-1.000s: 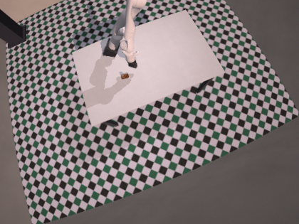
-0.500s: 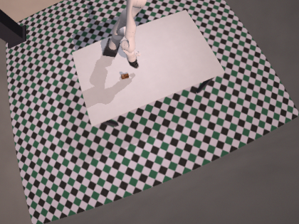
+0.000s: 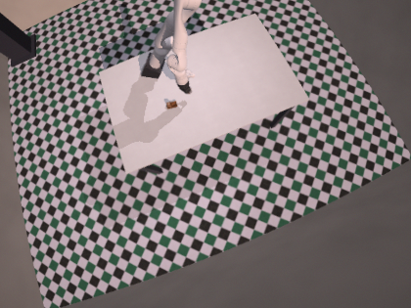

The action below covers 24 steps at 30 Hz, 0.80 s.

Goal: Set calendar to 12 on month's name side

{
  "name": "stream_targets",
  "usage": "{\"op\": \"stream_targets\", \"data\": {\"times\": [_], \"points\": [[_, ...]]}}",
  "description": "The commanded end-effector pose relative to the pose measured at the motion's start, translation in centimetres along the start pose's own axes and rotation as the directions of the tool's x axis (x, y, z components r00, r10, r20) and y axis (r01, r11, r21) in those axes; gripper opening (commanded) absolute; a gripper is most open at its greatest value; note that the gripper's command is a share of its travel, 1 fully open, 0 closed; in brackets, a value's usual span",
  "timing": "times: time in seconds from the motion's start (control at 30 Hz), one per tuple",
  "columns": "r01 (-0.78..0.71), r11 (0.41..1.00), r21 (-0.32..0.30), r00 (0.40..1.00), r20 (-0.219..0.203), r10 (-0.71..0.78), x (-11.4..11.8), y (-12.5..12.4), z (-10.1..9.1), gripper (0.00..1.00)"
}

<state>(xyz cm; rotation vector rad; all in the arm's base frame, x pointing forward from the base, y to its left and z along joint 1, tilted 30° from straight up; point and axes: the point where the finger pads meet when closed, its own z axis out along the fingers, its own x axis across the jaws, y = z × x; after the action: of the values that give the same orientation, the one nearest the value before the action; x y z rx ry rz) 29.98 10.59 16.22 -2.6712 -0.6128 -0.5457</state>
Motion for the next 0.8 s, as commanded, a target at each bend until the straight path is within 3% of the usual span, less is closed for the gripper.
{"op": "stream_targets", "data": {"times": [0.0, 0.77], "points": [[-0.007, 1.000, -0.001, 1.000, -0.001, 0.007, 0.08, -0.04, -0.03, 0.57], [-0.031, 1.000, 0.000, 1.000, -0.002, 0.031, 0.18, -0.13, -0.03, 0.57]]}}
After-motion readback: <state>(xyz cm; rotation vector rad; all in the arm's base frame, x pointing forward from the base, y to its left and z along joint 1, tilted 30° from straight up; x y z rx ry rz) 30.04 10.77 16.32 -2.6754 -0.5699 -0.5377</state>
